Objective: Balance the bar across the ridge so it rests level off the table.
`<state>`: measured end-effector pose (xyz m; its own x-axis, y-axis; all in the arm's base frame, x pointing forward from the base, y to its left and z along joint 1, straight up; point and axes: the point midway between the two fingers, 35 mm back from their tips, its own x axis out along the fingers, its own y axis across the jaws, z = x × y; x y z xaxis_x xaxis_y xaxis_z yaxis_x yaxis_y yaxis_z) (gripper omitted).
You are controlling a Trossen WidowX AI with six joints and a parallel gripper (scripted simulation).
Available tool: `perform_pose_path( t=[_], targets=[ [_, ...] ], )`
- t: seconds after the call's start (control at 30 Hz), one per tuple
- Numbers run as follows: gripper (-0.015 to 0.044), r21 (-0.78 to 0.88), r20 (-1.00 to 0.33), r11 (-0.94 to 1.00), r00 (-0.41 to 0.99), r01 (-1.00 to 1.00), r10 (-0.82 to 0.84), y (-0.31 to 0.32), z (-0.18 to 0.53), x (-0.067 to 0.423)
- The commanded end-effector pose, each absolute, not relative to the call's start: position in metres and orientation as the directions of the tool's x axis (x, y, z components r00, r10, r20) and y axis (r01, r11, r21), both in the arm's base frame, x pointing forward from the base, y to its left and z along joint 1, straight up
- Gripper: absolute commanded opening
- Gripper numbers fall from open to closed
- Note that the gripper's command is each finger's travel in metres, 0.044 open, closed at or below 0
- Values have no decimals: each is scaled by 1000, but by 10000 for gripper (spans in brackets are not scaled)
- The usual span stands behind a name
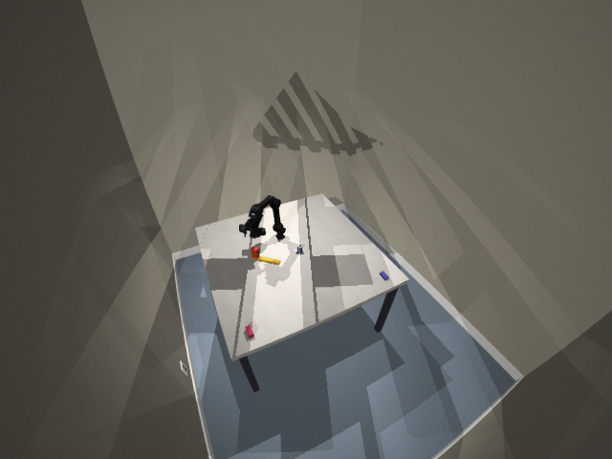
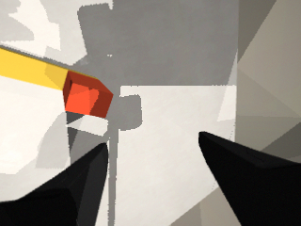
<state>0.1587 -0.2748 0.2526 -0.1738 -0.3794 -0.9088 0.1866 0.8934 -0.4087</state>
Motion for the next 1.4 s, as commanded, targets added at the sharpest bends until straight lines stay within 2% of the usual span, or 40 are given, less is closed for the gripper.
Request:
perform_pose_path(
  t=[0.0,0.43,0.93,1.37],
  targets=[
    [315,-354,-928,932,-155,80,-340,-268,244,163],
    [315,-173,-976,930,-72,-323,-207,-245,224,181],
    [315,-38,-999,690,14,-723,-40,-214,204,200],
    [315,-33,-999,655,23,-755,-24,-216,176,206]
  ],
)
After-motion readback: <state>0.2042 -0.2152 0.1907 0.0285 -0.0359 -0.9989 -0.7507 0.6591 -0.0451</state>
